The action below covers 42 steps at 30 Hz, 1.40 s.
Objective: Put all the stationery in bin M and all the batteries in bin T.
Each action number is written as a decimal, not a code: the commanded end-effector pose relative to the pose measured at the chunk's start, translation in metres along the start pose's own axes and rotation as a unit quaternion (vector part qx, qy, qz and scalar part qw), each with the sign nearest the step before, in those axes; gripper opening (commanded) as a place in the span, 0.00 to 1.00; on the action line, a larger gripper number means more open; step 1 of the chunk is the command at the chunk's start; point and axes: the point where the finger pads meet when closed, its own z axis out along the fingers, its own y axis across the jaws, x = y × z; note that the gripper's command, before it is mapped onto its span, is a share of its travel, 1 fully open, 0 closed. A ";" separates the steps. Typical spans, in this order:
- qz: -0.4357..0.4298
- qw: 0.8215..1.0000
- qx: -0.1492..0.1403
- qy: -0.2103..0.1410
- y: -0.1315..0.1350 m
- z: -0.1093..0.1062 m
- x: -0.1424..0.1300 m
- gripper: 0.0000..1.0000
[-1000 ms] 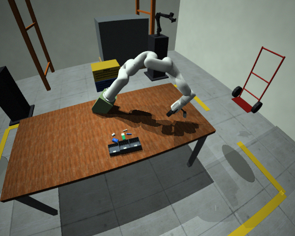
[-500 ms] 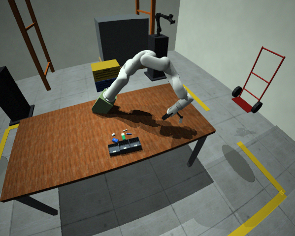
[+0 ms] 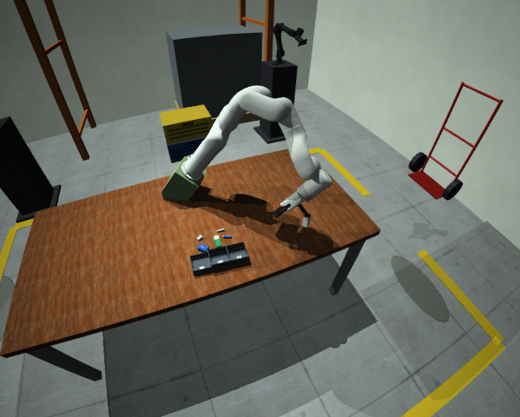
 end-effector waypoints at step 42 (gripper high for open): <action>0.214 0.960 0.174 0.053 0.173 0.086 -0.123 0.07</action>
